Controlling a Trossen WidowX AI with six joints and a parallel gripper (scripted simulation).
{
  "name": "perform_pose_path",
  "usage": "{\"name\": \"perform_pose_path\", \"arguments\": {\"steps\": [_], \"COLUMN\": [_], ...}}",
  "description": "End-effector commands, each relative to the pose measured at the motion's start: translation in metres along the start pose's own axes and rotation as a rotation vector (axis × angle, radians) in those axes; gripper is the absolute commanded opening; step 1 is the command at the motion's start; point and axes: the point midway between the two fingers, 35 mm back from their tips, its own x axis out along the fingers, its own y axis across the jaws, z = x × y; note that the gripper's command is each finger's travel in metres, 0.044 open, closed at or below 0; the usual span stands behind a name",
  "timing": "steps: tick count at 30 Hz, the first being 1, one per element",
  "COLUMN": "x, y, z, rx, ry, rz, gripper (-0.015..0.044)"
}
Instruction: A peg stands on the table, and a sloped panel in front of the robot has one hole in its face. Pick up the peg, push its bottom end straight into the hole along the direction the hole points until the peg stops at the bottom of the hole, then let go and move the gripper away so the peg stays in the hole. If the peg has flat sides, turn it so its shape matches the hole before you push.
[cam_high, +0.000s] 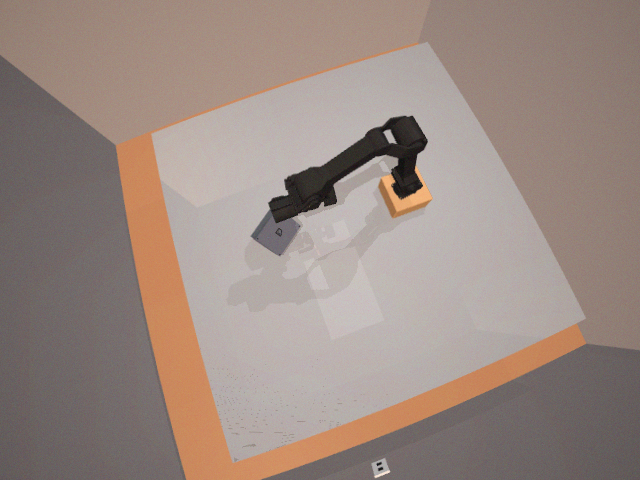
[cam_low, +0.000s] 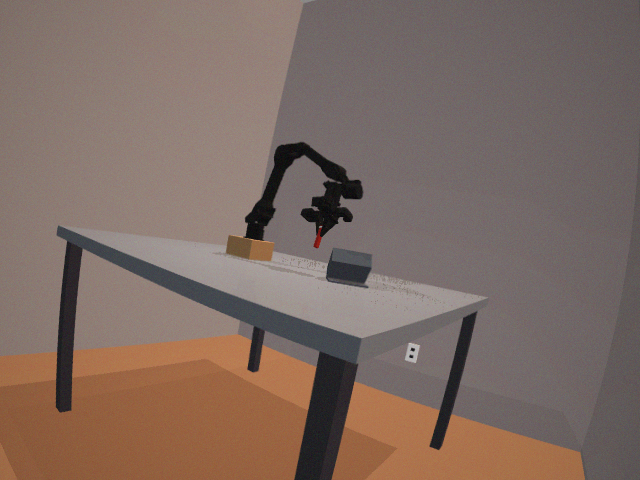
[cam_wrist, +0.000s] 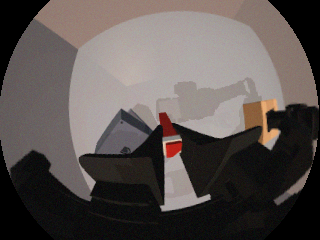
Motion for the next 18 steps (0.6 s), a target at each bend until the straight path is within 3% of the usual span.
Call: {"name": "perform_pose_path", "arguments": {"steps": [1,18], "x": [-0.004,-0.015], "y": [0.005,0.015], "z": [-0.004,-0.025], "rx": [-0.036,-0.177], "ry": [-0.016,-0.069], "rz": [0.019,0.072], "gripper": [0.0,0.0]}}
